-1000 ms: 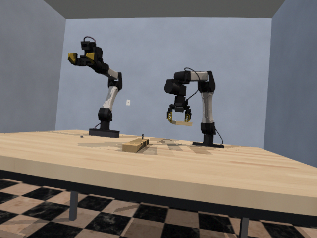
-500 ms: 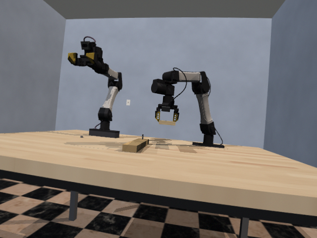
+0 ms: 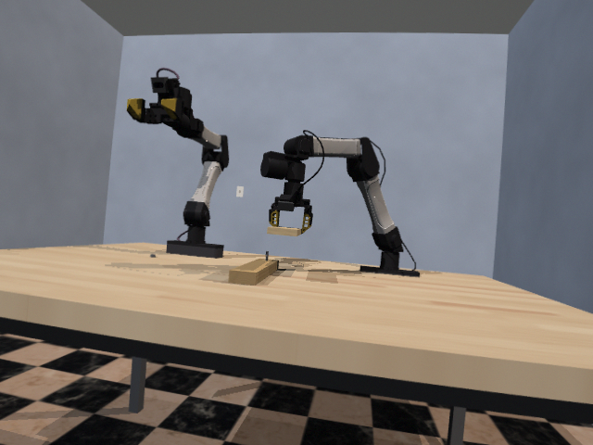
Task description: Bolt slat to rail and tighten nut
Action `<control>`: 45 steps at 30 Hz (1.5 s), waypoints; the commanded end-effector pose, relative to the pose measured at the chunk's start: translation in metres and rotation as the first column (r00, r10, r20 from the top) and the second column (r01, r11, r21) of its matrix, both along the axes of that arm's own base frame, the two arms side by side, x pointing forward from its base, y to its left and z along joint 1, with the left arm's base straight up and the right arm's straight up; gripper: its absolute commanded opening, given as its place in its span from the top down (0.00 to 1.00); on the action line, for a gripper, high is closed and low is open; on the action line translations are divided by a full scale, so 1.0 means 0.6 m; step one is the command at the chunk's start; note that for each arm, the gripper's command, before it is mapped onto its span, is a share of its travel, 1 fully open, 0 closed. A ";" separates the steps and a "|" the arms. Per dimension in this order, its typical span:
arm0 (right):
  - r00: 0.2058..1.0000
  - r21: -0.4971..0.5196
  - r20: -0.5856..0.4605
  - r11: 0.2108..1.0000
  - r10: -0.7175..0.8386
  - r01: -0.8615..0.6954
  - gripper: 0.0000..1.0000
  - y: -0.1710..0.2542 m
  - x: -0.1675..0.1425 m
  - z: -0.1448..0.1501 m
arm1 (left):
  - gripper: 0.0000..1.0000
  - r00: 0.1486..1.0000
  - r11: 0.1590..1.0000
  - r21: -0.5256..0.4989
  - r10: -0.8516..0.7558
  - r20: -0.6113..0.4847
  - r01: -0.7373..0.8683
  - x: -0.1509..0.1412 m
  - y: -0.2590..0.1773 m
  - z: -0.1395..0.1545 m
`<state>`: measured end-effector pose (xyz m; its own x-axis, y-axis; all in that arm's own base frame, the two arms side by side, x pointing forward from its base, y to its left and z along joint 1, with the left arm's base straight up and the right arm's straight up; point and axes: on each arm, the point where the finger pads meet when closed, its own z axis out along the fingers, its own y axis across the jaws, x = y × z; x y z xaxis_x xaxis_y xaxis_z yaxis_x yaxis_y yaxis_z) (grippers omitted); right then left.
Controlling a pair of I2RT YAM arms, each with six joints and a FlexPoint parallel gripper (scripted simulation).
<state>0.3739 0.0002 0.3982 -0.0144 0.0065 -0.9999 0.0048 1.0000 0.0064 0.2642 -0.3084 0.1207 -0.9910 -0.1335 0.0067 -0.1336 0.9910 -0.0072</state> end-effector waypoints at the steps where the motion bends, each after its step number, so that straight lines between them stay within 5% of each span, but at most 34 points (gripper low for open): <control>1: 1.000 -0.007 0.022 1.000 0.005 -0.005 0.00 0.000 0.001 0.011 | 0.33 1.000 1.000 -0.012 -0.004 0.022 0.004 -0.001 -0.037 0.003; 14: 1.000 -0.007 0.022 1.000 0.005 -0.005 0.00 0.000 0.001 0.011 | 0.33 0.999 0.999 -0.004 -0.036 0.014 0.037 -0.035 -0.112 -0.025; 45: 1.000 -0.007 0.022 1.000 0.005 -0.005 0.00 0.000 0.001 0.011 | 0.33 0.999 0.999 -0.006 -0.038 0.016 0.039 -0.033 -0.109 -0.026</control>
<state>0.3739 0.0002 0.3982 -0.0144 0.0065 -0.9999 0.0048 1.0000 0.0064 0.2388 -0.3684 0.0942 -0.9954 -0.0929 0.0240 -0.0925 0.9955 0.0205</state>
